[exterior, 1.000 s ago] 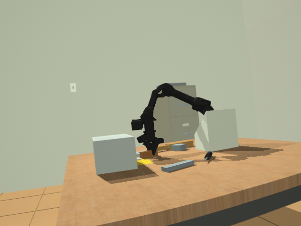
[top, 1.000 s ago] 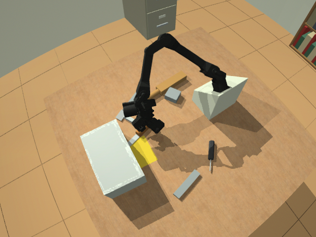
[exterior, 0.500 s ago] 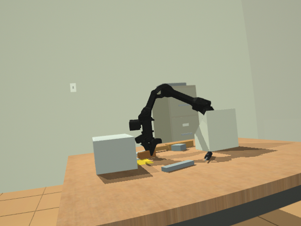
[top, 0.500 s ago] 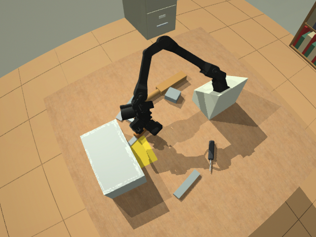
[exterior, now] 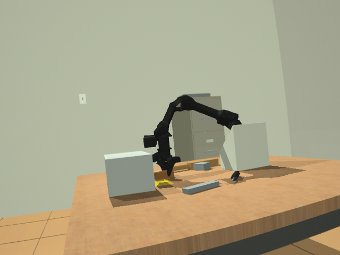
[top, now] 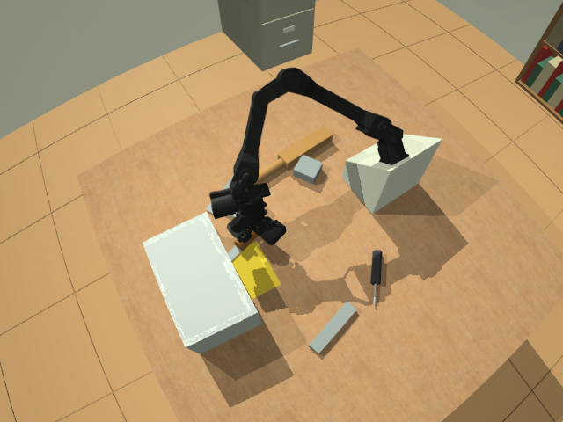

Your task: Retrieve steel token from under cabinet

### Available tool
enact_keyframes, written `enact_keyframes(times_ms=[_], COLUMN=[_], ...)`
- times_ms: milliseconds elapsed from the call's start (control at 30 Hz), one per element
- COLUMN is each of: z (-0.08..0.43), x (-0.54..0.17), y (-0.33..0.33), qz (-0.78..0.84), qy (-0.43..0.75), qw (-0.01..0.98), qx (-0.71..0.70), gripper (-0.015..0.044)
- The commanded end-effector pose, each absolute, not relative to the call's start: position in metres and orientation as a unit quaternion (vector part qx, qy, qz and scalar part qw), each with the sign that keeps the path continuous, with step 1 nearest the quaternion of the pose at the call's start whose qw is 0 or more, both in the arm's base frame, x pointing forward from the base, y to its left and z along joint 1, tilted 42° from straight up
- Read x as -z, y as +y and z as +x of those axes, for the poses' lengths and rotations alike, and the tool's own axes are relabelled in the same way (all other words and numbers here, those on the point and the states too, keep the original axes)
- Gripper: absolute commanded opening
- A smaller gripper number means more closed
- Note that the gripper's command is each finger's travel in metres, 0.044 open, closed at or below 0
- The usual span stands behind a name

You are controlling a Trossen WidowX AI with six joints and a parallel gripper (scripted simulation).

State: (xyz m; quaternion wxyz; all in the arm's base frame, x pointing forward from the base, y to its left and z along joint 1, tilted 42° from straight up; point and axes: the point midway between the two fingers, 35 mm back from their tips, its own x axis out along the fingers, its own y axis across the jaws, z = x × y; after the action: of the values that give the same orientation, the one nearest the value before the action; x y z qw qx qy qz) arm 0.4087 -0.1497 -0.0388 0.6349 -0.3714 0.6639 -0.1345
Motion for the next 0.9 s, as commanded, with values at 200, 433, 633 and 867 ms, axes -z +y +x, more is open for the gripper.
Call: enact_keyframes(times_ms=[200, 433, 633, 867], z=[0.419, 0.420, 0.417, 0.415], x=[0.041, 0.044, 0.051, 0.055], y=[-0.146, -0.143, -0.137, -0.133], qz=[-0.370, -0.370, -0.369, -0.369], qy=[0.663, 0.663, 0.663, 0.663], qw=[0.637, 0.637, 0.637, 0.637], qx=[0.137, 0.137, 0.136, 0.136], gripper=[0.0000, 0.0000, 0.0000, 0.0000])
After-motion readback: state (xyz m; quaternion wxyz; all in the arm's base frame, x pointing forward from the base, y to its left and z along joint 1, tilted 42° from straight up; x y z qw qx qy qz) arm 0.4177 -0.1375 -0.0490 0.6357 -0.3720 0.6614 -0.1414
